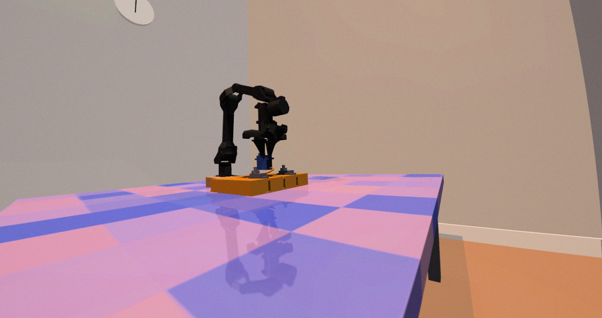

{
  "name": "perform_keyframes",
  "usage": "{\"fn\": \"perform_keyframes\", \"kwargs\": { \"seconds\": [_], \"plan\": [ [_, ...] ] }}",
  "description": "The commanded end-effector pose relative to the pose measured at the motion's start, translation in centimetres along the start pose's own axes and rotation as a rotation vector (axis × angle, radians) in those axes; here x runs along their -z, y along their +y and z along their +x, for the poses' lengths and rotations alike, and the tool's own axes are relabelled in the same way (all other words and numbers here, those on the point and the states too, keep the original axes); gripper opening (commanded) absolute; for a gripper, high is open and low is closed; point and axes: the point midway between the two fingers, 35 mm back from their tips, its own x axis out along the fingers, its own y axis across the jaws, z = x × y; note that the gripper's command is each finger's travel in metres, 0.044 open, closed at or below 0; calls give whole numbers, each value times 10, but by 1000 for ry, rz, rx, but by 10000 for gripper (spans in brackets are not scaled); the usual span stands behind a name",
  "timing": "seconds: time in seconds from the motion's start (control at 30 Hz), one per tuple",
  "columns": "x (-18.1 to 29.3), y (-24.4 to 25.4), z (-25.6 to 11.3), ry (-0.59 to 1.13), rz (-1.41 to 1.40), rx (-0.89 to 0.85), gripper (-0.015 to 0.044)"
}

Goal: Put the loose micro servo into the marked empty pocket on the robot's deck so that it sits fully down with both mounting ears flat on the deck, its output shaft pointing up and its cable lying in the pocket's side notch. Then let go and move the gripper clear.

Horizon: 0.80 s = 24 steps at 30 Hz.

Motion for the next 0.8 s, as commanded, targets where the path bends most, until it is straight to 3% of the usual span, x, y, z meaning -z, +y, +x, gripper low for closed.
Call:
{"fn": "perform_keyframes", "kwargs": {
  "seconds": [0.0, 0.27, 0.77],
  "plan": [
    [-20, 0, -5, -17, -5, 2, 0],
    [-47, 0, -5, -19, -5, 2, 0],
    [-48, 0, 6, -19, -5, 2, 0]
  ]
}}
